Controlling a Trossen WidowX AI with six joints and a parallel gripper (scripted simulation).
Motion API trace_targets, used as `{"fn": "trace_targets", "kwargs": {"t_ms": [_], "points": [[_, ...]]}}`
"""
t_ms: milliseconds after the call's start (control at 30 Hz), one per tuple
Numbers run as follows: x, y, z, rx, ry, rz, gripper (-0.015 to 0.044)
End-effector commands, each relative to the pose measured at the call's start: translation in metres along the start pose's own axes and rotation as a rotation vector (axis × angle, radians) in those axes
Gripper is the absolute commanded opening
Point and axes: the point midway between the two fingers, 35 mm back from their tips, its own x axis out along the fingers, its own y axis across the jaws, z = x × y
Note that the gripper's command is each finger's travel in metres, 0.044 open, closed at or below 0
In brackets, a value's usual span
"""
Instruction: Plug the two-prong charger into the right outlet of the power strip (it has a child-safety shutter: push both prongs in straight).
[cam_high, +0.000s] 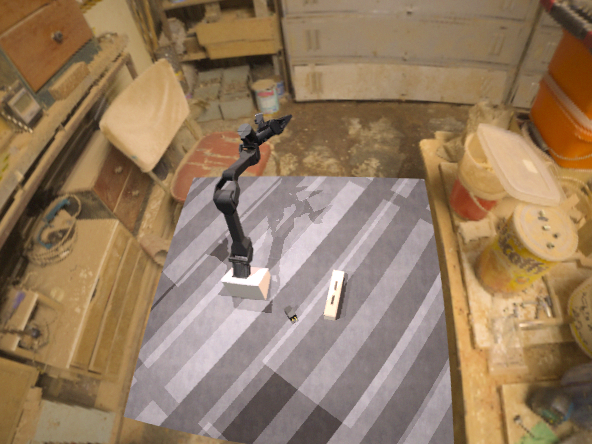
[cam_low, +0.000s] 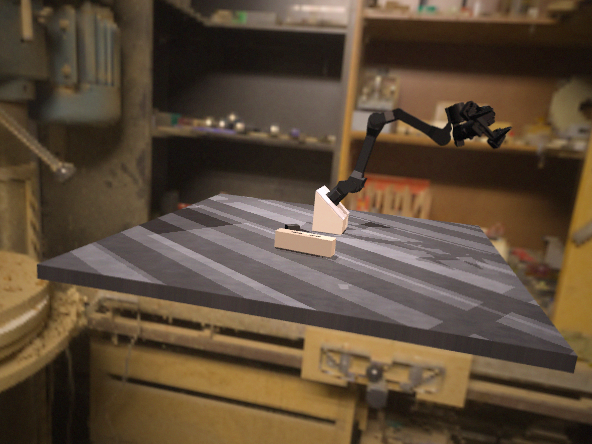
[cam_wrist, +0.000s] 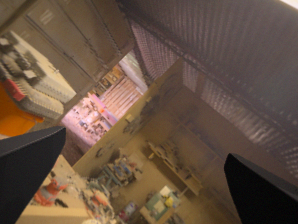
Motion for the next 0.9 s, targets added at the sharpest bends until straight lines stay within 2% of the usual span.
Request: {"fn": "trace_targets", "kwargs": {"t_ms": [0, 367, 633, 867], "points": [[0.005, 0.014, -0.013, -0.044, 0.001, 0.023, 0.044], [0.019, 0.027, -0.043, -0.129, 0.009, 0.055, 0.044], [0.032, 0.043, -0.086, -0.241, 0.062, 0.097, 0.044], [0.038, 0.024, -0.1, -0.324, 0.079, 0.062, 0.044]]}}
